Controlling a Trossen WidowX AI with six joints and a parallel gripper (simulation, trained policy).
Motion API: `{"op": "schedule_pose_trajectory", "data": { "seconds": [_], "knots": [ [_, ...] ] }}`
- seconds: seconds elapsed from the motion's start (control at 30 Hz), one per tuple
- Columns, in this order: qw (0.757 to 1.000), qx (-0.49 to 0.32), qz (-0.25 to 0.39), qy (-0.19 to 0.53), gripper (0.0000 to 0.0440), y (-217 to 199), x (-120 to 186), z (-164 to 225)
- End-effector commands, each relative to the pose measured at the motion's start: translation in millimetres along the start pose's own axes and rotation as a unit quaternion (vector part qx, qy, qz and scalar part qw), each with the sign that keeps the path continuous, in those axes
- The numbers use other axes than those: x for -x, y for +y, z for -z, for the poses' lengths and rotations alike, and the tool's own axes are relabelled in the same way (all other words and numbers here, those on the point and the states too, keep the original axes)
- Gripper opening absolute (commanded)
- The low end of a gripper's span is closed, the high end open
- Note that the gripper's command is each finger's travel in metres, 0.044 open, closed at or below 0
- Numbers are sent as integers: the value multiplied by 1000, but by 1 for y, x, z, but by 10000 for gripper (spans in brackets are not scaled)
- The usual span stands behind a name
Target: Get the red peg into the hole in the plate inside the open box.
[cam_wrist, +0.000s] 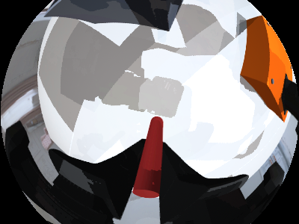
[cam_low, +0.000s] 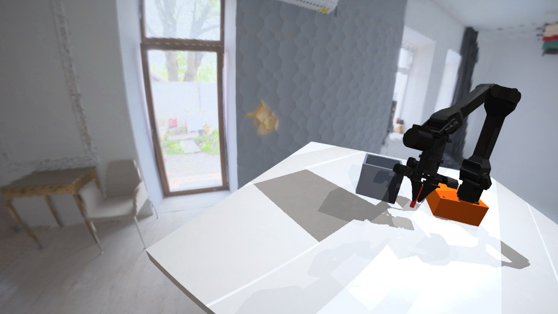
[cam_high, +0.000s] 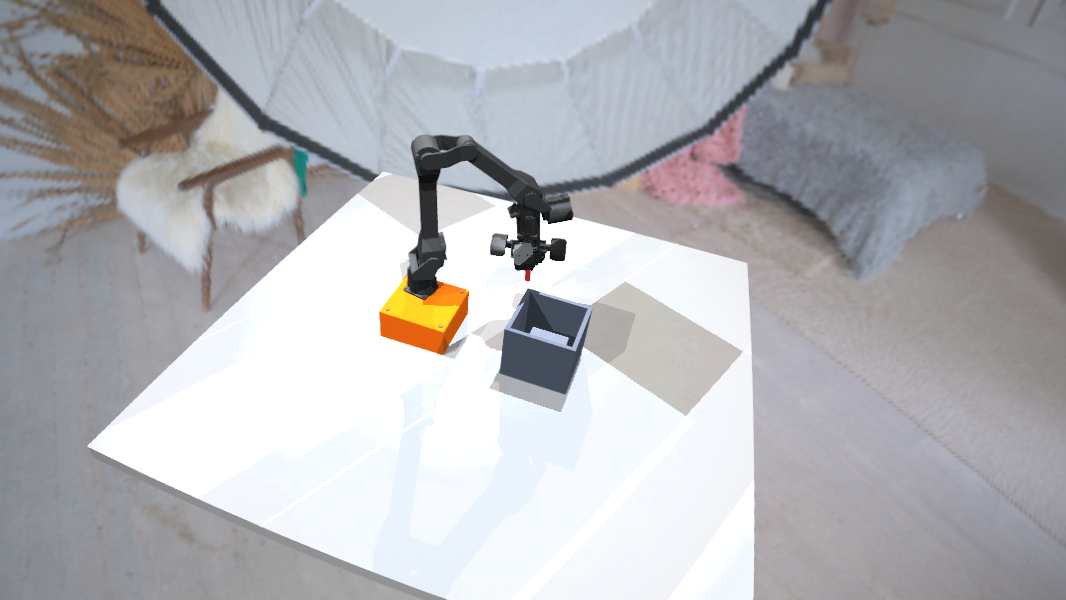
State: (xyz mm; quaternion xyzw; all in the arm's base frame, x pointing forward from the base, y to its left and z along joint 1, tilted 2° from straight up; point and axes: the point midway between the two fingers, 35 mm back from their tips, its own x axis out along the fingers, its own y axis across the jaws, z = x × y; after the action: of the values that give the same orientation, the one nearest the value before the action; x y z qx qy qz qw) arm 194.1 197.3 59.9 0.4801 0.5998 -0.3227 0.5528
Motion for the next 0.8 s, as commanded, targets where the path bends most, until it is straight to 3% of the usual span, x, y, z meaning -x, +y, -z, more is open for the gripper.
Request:
{"op": "schedule_pose_trajectory", "data": {
  "seconds": [0.0,0.37,0.77],
  "knots": [
    [1000,4,-17,4,0,9,13,1],
    [997,13,-73,-10,0,39,63,-14],
    [994,-1,-100,-53,0,59,104,-56]
  ]
}}
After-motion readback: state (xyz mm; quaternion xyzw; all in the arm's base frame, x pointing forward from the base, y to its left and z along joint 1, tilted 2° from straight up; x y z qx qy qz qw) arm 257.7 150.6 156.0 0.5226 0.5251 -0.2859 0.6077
